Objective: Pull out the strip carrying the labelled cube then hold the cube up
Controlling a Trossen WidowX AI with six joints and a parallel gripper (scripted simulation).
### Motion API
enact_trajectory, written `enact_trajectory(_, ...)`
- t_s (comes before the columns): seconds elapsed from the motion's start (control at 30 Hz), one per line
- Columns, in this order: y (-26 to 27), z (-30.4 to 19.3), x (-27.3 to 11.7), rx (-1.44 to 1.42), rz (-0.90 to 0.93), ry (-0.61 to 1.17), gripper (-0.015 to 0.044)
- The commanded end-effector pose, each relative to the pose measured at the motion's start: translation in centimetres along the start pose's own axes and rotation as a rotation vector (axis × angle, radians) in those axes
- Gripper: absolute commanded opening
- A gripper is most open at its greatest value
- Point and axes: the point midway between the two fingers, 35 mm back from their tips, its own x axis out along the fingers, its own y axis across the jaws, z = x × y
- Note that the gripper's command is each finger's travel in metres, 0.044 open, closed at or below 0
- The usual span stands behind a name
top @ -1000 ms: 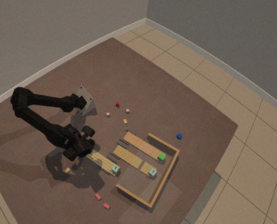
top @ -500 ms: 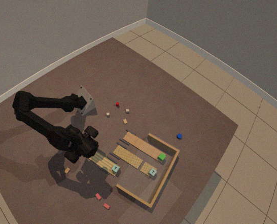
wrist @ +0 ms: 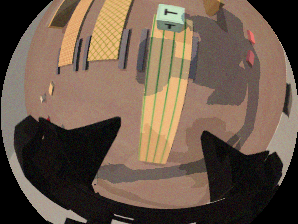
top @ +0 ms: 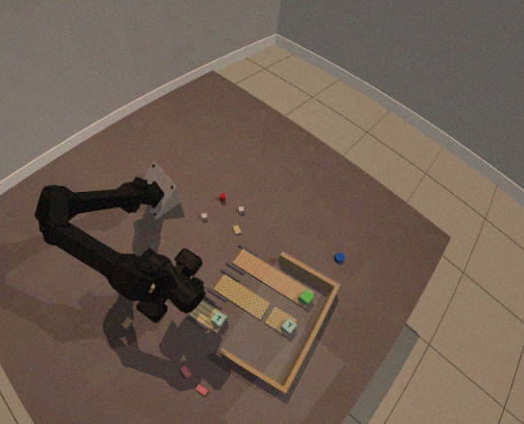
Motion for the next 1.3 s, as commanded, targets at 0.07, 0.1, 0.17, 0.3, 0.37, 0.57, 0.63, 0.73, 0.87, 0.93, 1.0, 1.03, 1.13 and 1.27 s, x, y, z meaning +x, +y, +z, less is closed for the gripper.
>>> enact_trajectory(0.07, 0.0, 2.2, -0.3, 0.002, 0.003, -0.001, 0.0440)
enact_trajectory(0.1, 0.0, 2.6, -0.3, 0.003, 0.003, -0.001, 0.0440)
enact_trajectory(0.17, 0.0, 3.3, -0.4, 0.003, 0.003, -0.001, 0.0440)
enact_trajectory(0.3, 0.0, 4.7, -0.6, 0.003, 0.003, -0.002, 0.0440)
enact_trajectory(0.37, 0.0, 5.4, -0.7, 0.004, 0.003, -0.002, 0.0440)
enact_trajectory(0.57, 0.0, 7.6, -1.0, 0.005, 0.003, -0.003, 0.0440)
enact_trajectory(0.63, 0.1, 8.3, -1.0, 0.005, 0.003, -0.004, 0.0440)
enact_trajectory(0.73, 0.2, 9.4, -1.2, 0.005, 0.003, -0.004, 0.0440)
enact_trajectory(0.87, 0.4, 10.8, -1.3, 0.006, 0.004, -0.005, 0.0440)
enact_trajectory(0.93, 0.5, 11.6, -1.4, 0.006, 0.004, -0.005, 0.0440)
enact_trajectory(1.0, 0.6, 12.3, -1.5, 0.006, 0.004, -0.006, 0.0440)
enact_trajectory(1.03, 0.6, 12.6, -1.5, 0.007, 0.004, -0.006, 0.0440)
enact_trajectory(1.13, 0.7, 12.9, -1.5, 0.007, 0.004, -0.006, 0.0414)
enact_trajectory(1.27, 0.7, 13.0, -1.0, 0.007, 0.004, -0.006, 0.0309)
